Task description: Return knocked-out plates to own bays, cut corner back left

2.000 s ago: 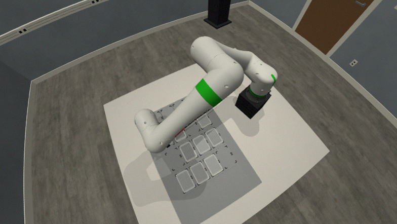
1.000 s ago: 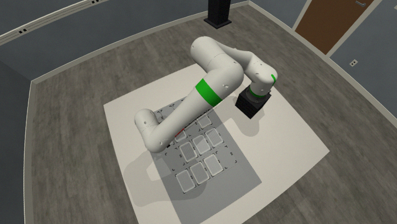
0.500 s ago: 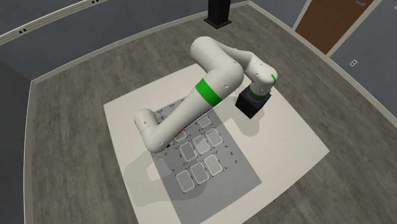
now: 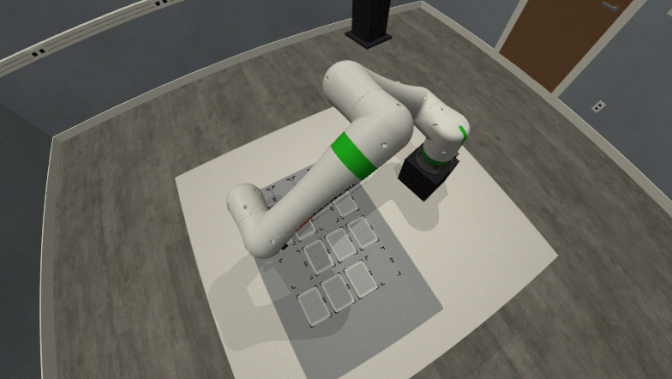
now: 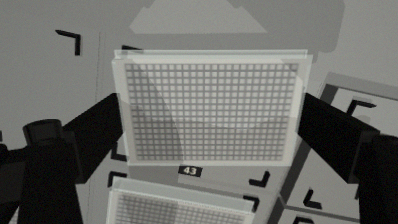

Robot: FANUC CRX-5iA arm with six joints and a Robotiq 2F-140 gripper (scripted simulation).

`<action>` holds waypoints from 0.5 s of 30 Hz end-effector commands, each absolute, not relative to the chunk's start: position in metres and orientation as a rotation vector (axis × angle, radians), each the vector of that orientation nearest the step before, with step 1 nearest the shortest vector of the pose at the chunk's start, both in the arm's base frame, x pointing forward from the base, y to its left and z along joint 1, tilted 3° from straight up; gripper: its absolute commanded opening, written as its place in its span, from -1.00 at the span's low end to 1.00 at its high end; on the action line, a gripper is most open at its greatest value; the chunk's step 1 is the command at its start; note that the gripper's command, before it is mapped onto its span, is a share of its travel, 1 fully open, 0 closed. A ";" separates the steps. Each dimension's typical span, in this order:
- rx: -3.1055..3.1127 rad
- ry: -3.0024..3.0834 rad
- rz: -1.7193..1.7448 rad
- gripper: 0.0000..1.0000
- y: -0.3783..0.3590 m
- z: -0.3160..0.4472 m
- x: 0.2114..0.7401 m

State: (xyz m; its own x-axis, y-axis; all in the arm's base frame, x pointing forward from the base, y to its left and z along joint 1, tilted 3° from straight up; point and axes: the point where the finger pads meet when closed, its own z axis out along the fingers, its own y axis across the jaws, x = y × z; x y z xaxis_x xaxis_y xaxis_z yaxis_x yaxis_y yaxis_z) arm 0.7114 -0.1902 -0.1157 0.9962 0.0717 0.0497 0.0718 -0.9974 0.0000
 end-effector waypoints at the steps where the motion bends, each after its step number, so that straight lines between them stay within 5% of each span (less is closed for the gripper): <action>1: -3.138 -0.113 -0.082 -0.80 -0.191 -0.113 0.712; 15: -3.138 -0.113 -0.082 -0.80 -0.191 -0.109 0.712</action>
State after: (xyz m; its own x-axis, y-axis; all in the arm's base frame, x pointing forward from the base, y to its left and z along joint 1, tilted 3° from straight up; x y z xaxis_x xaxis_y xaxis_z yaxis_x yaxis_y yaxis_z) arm 0.7112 -0.1902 -0.1114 0.9962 0.0717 0.0497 0.0718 -0.9974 0.0000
